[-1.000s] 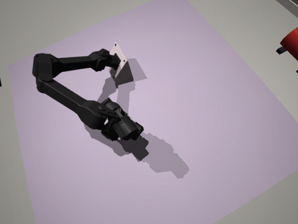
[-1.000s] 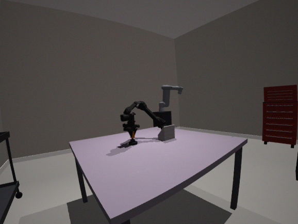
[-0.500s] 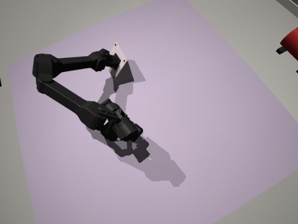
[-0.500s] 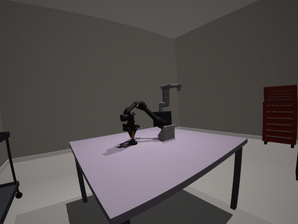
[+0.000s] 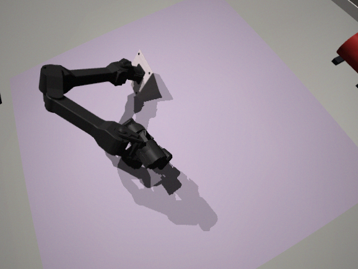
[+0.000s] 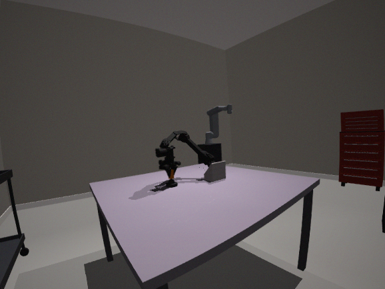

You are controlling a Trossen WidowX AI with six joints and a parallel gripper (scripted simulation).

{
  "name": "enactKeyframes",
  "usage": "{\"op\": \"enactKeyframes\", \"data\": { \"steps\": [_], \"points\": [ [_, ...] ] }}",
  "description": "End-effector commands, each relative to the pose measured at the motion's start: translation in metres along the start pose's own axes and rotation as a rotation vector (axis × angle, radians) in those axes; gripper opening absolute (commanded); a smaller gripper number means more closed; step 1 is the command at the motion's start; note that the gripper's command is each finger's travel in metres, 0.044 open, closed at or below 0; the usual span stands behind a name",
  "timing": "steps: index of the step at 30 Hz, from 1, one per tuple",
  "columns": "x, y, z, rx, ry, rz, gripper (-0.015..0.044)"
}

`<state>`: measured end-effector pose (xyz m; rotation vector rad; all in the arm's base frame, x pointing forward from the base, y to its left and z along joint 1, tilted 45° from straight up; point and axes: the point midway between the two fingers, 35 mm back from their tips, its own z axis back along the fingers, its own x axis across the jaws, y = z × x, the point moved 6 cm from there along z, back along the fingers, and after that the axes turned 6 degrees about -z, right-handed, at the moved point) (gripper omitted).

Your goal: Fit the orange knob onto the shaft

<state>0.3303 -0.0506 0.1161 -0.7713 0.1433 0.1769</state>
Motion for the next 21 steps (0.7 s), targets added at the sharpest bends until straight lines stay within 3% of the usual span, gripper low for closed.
{"op": "enactKeyframes", "data": {
  "steps": [1, 21],
  "points": [
    [0.0, 0.0, -0.002, 0.0, -0.004, 0.001, 0.0],
    [0.0, -0.002, -0.013, 0.01, -0.003, 0.002, 0.0]
  ]
}}
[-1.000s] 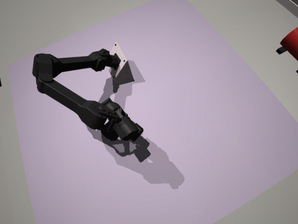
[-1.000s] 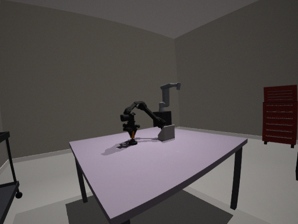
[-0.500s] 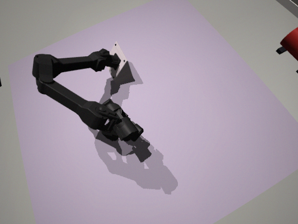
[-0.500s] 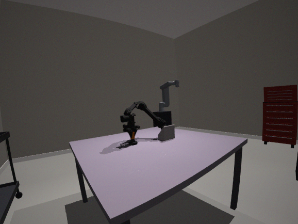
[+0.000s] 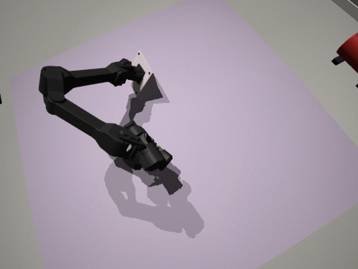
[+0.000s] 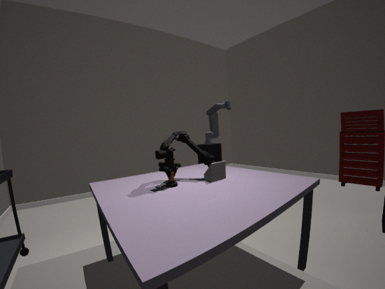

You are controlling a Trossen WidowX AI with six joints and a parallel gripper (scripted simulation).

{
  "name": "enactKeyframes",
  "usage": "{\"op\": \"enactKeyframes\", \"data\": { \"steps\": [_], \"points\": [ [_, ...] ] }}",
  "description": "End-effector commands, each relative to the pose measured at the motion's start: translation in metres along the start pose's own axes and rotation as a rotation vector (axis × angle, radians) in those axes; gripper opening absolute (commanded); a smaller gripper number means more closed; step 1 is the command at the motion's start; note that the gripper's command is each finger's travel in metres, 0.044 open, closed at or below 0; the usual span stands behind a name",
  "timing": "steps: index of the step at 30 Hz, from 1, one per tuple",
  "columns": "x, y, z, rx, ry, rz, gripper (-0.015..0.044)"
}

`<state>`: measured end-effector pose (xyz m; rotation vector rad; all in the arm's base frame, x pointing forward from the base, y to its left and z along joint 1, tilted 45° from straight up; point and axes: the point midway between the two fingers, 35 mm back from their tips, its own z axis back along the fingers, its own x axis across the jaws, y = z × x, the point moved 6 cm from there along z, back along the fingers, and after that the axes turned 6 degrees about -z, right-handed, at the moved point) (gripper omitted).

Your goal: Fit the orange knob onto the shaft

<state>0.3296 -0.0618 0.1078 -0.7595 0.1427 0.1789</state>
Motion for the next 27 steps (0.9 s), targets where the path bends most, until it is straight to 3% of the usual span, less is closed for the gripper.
{"op": "enactKeyframes", "data": {
  "steps": [1, 3, 20, 27],
  "points": [
    [0.0, 0.0, 0.0, -0.002, -0.001, 0.0, 0.0],
    [0.0, 0.0, 0.0, -0.002, -0.001, 0.0, 0.0],
    [0.0, 0.0, 0.0, -0.002, -0.001, 0.0, 0.044],
    [0.002, 0.0, 0.011, 0.0, -0.002, 0.001, 0.044]
  ]
}}
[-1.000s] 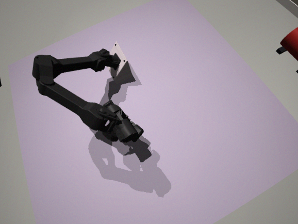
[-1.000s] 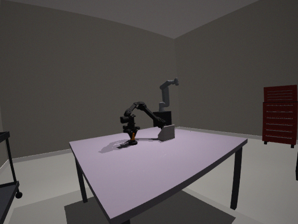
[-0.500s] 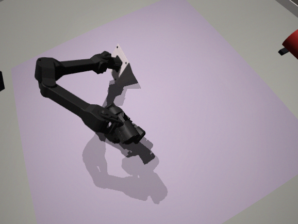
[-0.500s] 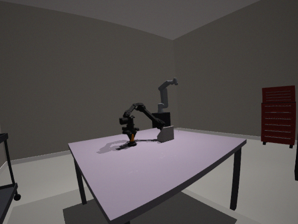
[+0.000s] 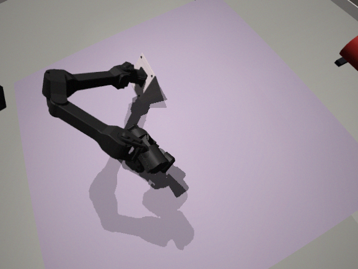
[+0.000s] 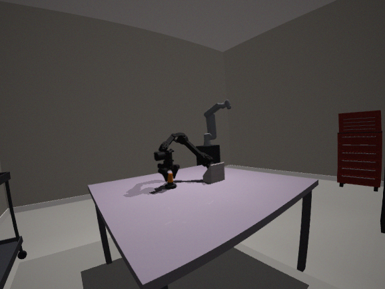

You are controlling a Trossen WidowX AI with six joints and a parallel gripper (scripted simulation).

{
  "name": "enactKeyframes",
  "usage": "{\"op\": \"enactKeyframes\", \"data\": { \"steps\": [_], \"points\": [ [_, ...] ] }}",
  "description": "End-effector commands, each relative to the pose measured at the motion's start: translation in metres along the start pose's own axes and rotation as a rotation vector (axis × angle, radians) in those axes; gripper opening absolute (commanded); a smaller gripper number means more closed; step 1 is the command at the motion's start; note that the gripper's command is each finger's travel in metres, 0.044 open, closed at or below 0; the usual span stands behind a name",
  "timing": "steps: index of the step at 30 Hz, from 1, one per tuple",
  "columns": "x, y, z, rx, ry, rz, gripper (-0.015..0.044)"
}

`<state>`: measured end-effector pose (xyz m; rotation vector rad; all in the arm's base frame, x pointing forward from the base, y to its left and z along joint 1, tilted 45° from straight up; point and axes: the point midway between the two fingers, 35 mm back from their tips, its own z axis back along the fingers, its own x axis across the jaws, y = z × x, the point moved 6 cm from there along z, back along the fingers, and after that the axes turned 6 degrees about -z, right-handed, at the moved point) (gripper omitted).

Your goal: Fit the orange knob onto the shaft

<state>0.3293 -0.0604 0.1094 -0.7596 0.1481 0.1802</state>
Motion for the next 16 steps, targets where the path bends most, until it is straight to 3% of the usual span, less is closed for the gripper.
{"op": "enactKeyframes", "data": {
  "steps": [1, 6, 16],
  "points": [
    [0.004, 0.001, 0.022, 0.002, -0.008, -0.001, 0.044],
    [0.001, 0.002, 0.091, 0.003, -0.006, -0.001, 0.044],
    [0.005, 0.001, 0.094, 0.003, -0.005, -0.001, 0.044]
  ]
}}
